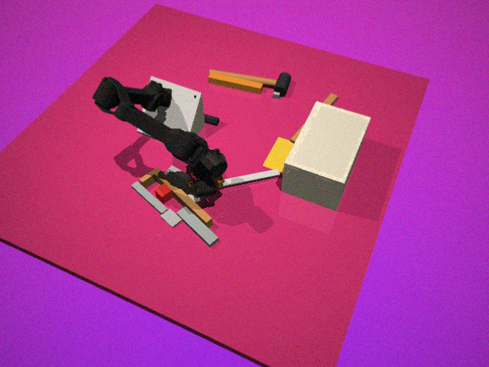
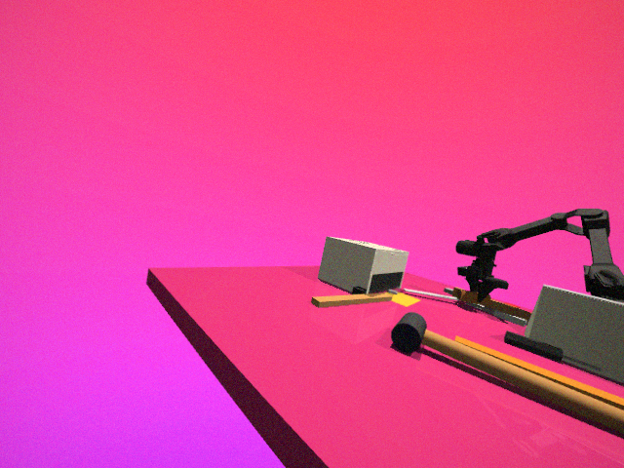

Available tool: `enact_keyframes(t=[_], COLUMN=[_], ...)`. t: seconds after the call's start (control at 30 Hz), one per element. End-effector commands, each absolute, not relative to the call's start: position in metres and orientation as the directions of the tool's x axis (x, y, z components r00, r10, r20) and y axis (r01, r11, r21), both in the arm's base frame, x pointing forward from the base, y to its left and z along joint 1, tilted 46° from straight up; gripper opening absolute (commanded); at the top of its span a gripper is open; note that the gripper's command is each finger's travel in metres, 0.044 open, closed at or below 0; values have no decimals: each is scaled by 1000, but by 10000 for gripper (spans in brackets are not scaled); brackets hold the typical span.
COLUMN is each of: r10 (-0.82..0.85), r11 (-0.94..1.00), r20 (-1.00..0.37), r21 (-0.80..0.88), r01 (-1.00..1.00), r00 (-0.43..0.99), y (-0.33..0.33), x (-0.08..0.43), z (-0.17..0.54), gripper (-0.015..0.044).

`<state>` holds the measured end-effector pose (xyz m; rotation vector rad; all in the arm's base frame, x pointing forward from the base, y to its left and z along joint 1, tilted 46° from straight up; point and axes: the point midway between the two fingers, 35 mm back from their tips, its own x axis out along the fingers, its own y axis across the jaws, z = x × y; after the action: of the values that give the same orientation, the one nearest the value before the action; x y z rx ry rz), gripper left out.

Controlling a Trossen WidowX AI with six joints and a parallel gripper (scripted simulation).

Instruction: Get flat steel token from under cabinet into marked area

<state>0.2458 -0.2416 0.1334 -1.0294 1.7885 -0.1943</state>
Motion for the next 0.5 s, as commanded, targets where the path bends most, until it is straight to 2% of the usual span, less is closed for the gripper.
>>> enact_keyframes(t=[0.0, 0.47], r10=[-713, -714], r11=[619, 618], r20=[-694, -693], r21=[-557, -558], r01=[-554, -554], r00=[-98, -98], y=[-243, -253], x=[252, 255], z=[138, 148], gripper=[0, 0])
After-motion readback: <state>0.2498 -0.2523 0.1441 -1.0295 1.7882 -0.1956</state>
